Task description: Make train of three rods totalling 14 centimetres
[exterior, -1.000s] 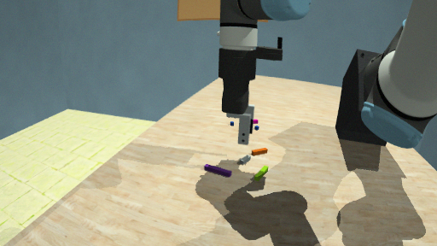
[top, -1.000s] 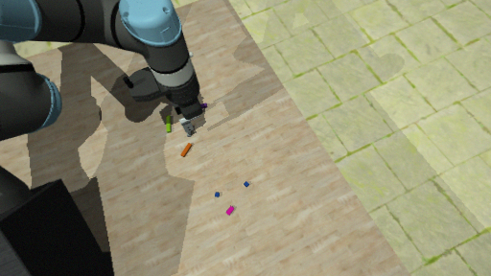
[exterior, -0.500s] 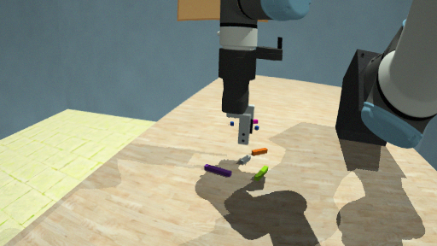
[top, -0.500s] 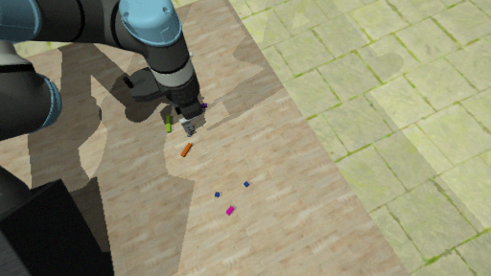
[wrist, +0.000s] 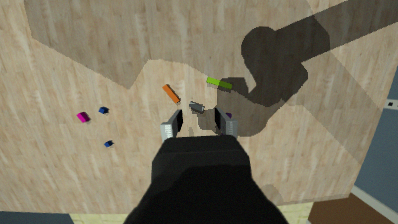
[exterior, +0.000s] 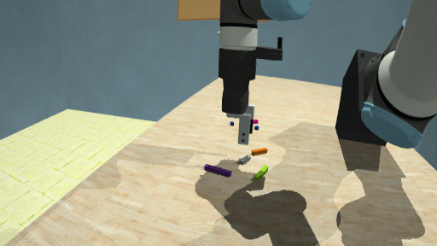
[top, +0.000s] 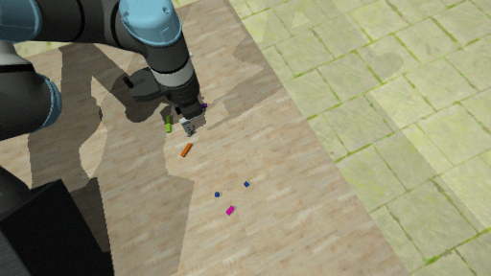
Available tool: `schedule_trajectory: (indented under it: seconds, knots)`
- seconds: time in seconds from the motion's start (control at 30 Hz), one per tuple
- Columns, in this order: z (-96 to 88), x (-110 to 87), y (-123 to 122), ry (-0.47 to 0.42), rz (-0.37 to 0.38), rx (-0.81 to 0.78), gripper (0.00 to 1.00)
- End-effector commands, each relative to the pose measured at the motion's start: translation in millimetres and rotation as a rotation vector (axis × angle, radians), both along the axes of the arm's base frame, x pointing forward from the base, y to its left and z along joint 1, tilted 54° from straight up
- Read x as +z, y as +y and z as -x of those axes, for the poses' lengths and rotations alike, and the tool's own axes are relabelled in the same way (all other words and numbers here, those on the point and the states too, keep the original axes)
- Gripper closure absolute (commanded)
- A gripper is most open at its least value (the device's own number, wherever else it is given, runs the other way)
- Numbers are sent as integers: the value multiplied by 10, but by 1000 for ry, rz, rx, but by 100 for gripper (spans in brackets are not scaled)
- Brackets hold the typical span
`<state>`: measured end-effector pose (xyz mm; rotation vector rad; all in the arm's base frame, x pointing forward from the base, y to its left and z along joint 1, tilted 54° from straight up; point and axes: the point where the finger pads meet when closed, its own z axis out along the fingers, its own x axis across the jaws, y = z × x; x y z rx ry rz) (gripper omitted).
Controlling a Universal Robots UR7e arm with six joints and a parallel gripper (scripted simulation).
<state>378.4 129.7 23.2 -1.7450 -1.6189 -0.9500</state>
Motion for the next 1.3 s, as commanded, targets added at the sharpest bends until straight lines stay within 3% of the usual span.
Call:
schedule_trajectory:
  seconds: [0.0, 0.83, 1.27]
  knots:
    - [-3, 1, -4, -1, 0, -1, 0]
    - [0, 1, -5, -15, 2, 10, 0]
    - [32, -5, -28, -238, 36, 173, 0]
